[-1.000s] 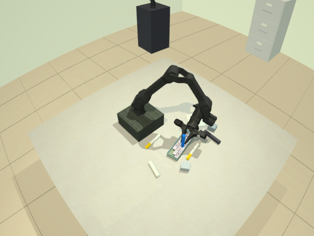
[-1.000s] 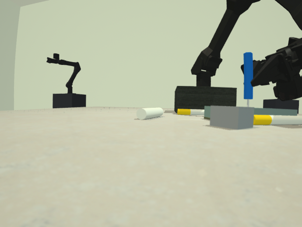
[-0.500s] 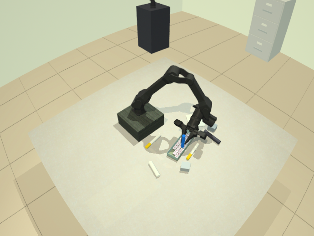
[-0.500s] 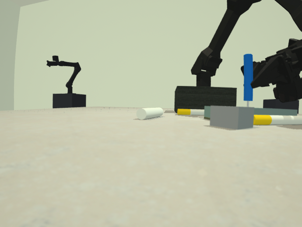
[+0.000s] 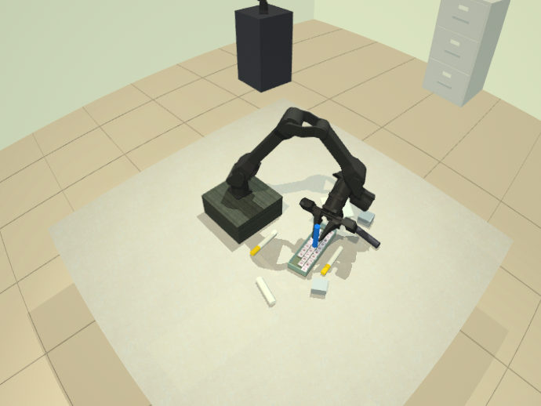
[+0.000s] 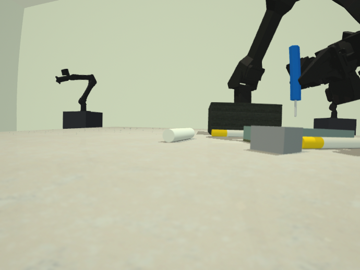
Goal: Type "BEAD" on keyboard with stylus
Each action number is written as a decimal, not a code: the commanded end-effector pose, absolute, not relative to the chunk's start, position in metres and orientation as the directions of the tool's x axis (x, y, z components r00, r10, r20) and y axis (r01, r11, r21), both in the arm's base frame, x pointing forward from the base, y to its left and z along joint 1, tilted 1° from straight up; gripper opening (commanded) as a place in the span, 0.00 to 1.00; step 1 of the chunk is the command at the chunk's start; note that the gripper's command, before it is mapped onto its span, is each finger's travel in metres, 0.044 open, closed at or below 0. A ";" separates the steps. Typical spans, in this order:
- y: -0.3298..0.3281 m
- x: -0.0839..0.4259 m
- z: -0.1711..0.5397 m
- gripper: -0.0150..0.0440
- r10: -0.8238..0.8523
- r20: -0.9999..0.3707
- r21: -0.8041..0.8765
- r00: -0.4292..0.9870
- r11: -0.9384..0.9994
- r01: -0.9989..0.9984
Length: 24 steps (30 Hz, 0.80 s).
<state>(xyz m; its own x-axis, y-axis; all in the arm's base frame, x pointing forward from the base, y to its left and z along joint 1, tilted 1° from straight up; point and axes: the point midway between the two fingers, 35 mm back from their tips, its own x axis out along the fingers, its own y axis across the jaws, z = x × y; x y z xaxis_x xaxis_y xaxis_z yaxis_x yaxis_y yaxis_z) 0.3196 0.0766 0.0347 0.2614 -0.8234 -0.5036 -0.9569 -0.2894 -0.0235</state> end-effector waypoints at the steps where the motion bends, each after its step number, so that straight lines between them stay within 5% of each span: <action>1: 0.076 0.319 0.039 0.39 -0.825 -0.501 -0.016 0.261 -0.293 -0.956; 7: 0.076 0.319 0.037 0.36 -0.824 -0.503 -0.021 0.260 -0.289 -0.957; 10: 0.078 0.314 0.038 0.25 -0.824 -0.503 -0.019 0.260 -0.290 -0.957; 24: 0.085 0.298 0.028 0.25 -0.825 -0.502 -0.014 0.261 -0.293 -0.956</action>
<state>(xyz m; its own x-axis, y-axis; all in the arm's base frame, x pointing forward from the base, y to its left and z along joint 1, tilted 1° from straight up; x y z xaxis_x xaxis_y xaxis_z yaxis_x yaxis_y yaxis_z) 0.3011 0.0852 0.0390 0.2675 -0.8232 -0.5008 -0.9544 -0.2979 -0.0202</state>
